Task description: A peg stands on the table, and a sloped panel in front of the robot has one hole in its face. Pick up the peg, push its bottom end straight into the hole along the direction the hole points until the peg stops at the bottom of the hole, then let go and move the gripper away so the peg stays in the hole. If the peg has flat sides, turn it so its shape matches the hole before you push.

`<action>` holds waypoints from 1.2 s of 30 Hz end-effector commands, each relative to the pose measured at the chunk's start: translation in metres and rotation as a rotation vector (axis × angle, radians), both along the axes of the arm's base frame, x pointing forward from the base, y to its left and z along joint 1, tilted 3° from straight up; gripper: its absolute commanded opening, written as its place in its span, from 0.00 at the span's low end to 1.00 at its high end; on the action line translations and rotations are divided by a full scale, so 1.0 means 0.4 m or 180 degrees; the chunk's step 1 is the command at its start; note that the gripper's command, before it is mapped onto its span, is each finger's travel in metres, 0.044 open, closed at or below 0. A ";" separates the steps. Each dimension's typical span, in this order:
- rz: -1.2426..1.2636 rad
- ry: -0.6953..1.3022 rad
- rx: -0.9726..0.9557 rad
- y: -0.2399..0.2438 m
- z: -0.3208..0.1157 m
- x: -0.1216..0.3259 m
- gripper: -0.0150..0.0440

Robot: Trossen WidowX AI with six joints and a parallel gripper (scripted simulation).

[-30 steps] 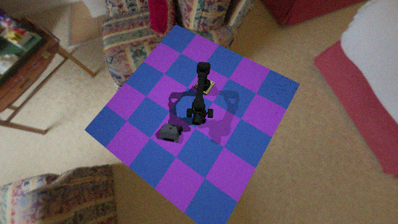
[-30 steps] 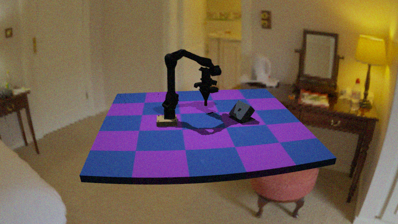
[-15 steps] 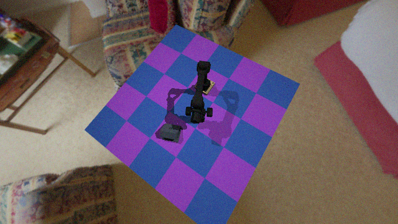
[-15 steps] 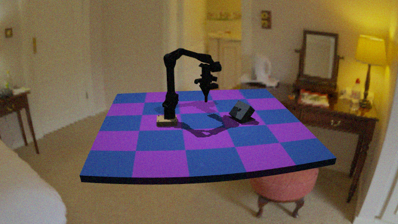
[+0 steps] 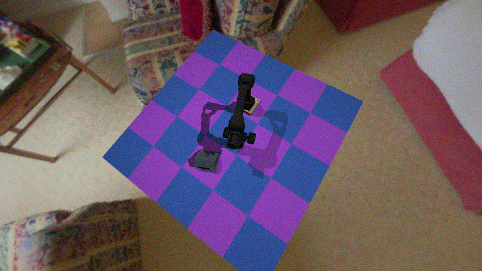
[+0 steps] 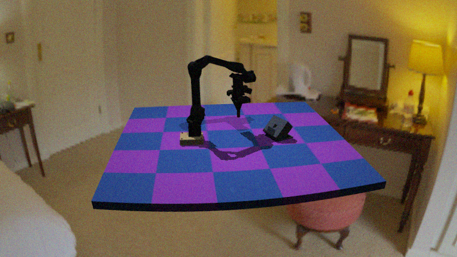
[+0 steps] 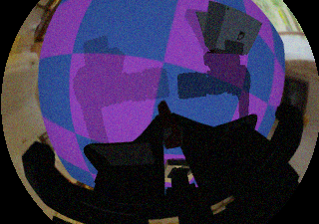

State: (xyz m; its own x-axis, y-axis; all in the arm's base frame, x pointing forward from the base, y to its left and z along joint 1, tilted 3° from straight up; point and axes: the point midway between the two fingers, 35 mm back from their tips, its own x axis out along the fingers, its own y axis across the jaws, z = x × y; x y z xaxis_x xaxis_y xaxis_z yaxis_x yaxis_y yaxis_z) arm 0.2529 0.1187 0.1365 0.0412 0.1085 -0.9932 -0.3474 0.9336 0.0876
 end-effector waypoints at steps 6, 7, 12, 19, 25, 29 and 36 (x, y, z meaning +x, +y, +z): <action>-0.0416 0.0002 0.0119 -0.010 -0.002 0.014 0.25; -0.0457 0.0002 0.0130 -0.011 -0.002 0.015 0.25; -0.0665 0.0005 0.0184 -0.017 -0.003 0.022 0.25; -0.0955 0.0012 0.0262 -0.026 -0.004 0.032 0.25; -0.1202 0.0020 0.0330 -0.033 -0.005 0.041 0.25; -0.1366 0.0026 0.0376 -0.039 -0.006 0.046 0.25; -0.1652 0.0039 0.0459 -0.048 -0.007 0.056 0.25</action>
